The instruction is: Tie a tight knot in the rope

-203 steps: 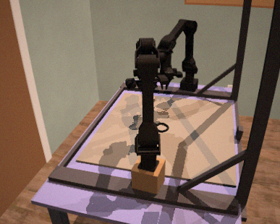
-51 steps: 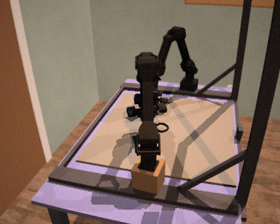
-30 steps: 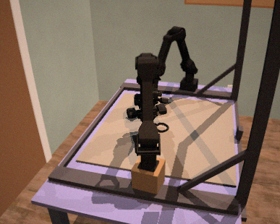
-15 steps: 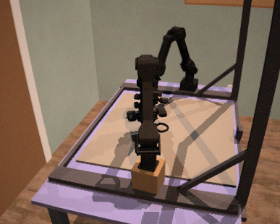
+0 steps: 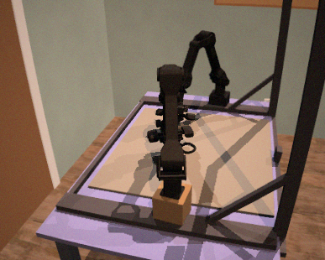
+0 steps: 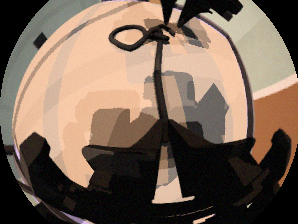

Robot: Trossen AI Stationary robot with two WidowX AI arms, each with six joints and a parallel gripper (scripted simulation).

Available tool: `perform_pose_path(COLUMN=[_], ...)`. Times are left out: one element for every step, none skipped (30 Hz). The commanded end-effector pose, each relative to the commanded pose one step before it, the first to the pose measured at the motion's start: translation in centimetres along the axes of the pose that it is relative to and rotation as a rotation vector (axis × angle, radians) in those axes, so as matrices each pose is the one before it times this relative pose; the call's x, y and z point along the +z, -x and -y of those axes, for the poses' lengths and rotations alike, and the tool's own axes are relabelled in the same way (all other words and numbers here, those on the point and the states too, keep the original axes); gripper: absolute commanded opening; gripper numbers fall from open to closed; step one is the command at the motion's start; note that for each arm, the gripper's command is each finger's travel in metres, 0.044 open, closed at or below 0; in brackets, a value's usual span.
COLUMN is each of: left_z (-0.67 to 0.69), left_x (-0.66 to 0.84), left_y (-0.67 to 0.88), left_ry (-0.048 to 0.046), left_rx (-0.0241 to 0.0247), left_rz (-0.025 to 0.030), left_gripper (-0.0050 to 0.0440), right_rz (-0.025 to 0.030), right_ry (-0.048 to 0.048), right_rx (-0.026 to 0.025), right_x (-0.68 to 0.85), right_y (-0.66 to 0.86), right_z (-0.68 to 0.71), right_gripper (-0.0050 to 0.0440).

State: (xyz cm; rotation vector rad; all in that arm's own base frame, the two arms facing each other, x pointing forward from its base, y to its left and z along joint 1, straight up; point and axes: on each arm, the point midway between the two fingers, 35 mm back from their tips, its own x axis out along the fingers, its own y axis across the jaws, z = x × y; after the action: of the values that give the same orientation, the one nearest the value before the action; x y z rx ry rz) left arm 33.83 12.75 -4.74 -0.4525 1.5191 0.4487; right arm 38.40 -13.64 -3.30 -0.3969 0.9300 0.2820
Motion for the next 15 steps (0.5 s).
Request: perform_pose_path(left_z=[0.04,0.0,0.0,0.0,0.0,0.0,0.0,-0.001,-0.001,-0.001,-0.001,-0.001,0.0,0.0,-0.001], left_x=[0.463,0.002,0.001,0.0,0.0,-0.001,-0.002,-0.003,-0.003,-0.004,-0.004,-0.004,0.0,0.0,-0.004], left_y=[0.184,-0.144,-0.152,-0.158,-0.161,-0.163,-0.161,-0.158,-0.152,-0.144,-0.134,-0.122,0.0,0.0,-0.109], left_ry=[-0.00365,0.0,0.0,0.0,0.0,0.0,0.0,0.0,0.0,0.0,0.0,0.0,0.0,0.0,0.0], left_rx=[-0.00174,0.0,0.0,0.0,0.0,0.0,0.0,0.0,0.0,0.0,0.0,0.0,0.0,0.0,0.0], left_rz=[0.02121,-0.00001,-0.00001,-0.00001,-0.00001,-0.00001,-0.00001,-0.00001,-0.00001,-0.00001,-0.00001,-0.00001,0.0,0.0,-0.00001], left_gripper=[0.0125,0.0125,0.0125,0.0125,0.0125,0.0125,0.0125,0.0125,0.0125,0.0125,0.0125,0.0125,0.0125,0.0125,0.0125], right_rz=[0.01681,0.0,0.0,0.0,0.0,0.0,0.0,0.0,0.0,0.0,0.0,0.0,0.0,0.0,0.0], right_ry=[0.00771,0.0,0.0,0.0,0.0,0.0,0.0,0.0,0.0,0.0,0.0,0.0,0.0,0.0,0.0], right_rx=[-0.01516,0.0,0.0,0.0,0.0,0.0,0.0,0.0,0.0,0.0,0.0,0.0,0.0,0.0,0.0], right_x=[0.638,0.0,0.0,0.0,0.0,0.0,0.0,0.0,0.0,0.0,0.0,0.0,0.0,0.0,0.0], right_y=[0.407,0.0,0.0,0.0,0.0,0.0,0.0,0.0,0.0,0.0,0.0,0.0,0.0,0.0,0.0], right_z=[0.494,0.0,0.0,0.0,0.0,0.0,0.0,0.0,0.0,0.0,0.0,0.0,0.0,0.0,0.0], right_gripper=[0.003,0.003,0.003,0.003,0.003,0.003,0.003,0.003,0.003,0.003,0.003,0.003,0.003,0.003,0.003])
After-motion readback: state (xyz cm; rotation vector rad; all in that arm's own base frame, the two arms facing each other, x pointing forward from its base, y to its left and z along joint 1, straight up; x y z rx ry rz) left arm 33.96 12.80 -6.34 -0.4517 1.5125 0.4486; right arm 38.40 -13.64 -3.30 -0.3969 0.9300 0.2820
